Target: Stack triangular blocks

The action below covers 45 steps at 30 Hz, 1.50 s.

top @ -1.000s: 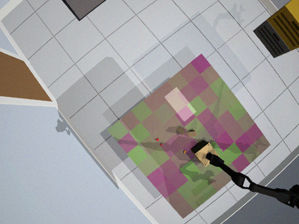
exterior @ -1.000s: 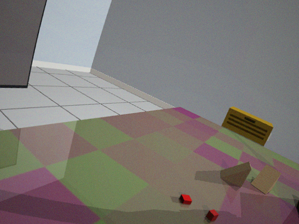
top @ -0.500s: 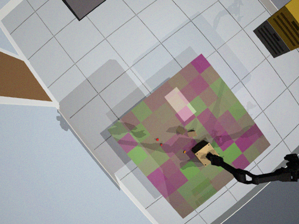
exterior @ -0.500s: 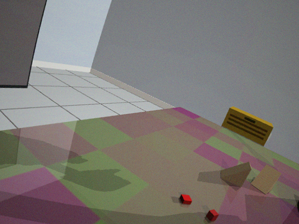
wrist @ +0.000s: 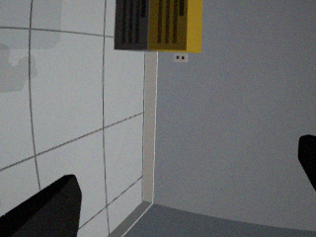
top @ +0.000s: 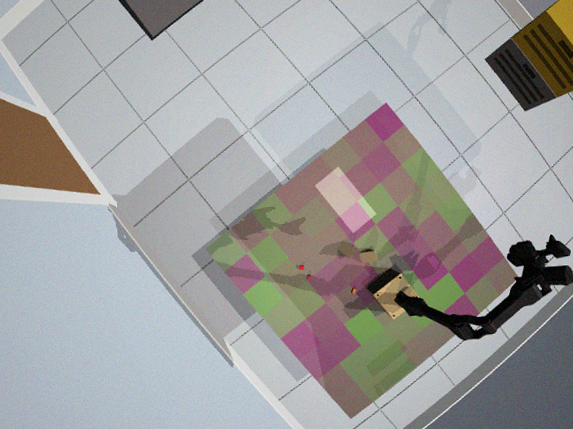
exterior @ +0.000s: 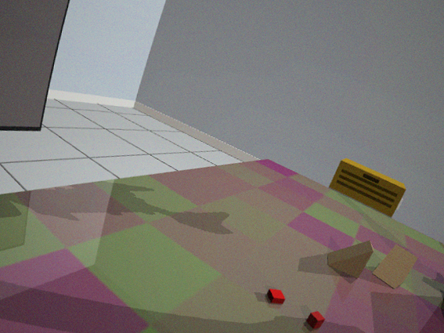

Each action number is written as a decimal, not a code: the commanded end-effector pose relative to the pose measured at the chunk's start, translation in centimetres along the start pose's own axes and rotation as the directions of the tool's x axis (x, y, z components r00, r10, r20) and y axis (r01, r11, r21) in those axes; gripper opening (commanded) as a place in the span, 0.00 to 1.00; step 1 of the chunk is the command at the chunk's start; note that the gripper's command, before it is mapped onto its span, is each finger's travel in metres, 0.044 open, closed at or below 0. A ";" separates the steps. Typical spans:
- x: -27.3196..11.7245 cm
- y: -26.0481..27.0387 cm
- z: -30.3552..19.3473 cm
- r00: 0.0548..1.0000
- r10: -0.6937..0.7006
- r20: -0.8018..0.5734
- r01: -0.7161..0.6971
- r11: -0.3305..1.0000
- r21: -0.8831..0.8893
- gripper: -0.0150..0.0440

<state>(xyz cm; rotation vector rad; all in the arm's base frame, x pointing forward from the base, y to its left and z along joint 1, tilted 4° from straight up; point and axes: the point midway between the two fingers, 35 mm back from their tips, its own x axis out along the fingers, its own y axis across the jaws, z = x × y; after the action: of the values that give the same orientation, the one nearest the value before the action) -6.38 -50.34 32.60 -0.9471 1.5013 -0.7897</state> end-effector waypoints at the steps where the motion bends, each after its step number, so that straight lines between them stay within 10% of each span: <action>1: 1.0 1.5 7.3 0.988 0.070 0.135 -0.077 0.996 0.048 1.00; 23: -7.6 16.4 39.1 0.680 0.527 0.510 -0.640 0.766 0.062 1.00; 45: -30.3 39.0 48.8 0.384 0.894 0.229 -0.917 0.398 -0.016 1.00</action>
<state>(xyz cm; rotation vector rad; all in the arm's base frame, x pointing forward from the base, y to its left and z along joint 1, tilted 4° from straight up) 38.73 -9.32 6.79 0.0094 1.3849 0.0483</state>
